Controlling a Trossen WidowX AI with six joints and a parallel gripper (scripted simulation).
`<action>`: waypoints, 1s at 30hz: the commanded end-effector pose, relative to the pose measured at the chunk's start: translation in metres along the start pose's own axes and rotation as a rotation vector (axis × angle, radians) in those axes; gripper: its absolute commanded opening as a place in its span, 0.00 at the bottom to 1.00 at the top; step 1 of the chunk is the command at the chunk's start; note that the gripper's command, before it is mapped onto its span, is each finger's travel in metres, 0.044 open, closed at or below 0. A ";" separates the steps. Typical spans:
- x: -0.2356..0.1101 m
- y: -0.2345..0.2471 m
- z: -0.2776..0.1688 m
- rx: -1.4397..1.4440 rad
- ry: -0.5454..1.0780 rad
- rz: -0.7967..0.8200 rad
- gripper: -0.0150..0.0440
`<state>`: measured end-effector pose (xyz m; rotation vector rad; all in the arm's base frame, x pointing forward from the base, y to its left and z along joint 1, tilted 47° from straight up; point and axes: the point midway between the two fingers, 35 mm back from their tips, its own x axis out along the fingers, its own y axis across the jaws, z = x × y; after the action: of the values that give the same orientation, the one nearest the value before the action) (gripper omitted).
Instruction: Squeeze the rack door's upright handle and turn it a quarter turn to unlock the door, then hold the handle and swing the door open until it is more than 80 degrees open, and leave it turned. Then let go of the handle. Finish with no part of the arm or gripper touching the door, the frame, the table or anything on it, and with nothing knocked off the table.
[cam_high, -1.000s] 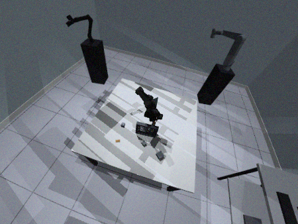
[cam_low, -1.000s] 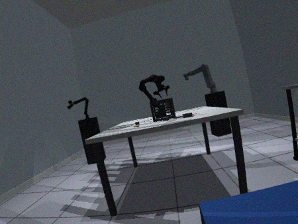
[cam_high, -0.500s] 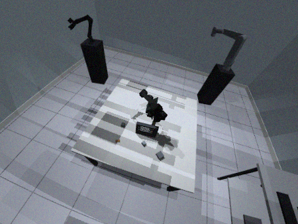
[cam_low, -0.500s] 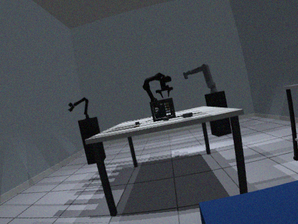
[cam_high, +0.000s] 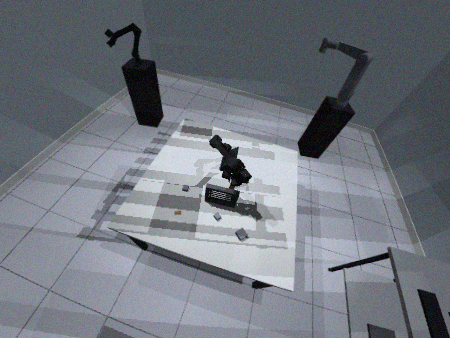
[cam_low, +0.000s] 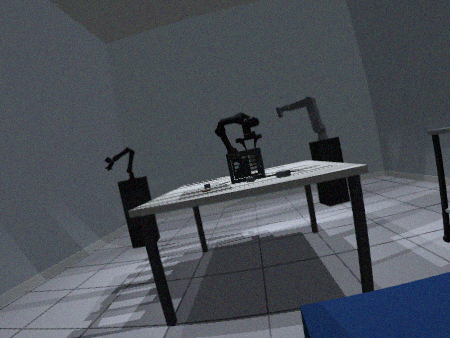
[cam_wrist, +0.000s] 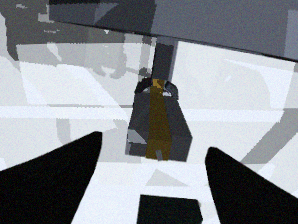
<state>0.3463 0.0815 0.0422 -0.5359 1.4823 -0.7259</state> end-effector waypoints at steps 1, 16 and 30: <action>0.007 -0.001 0.001 -0.003 0.000 -0.002 0.75; 0.031 -0.001 0.000 -0.003 0.000 -0.004 0.75; 0.048 -0.002 -0.001 -0.002 0.000 -0.005 0.67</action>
<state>0.3419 0.0468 0.0110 -0.5373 1.4830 -0.7300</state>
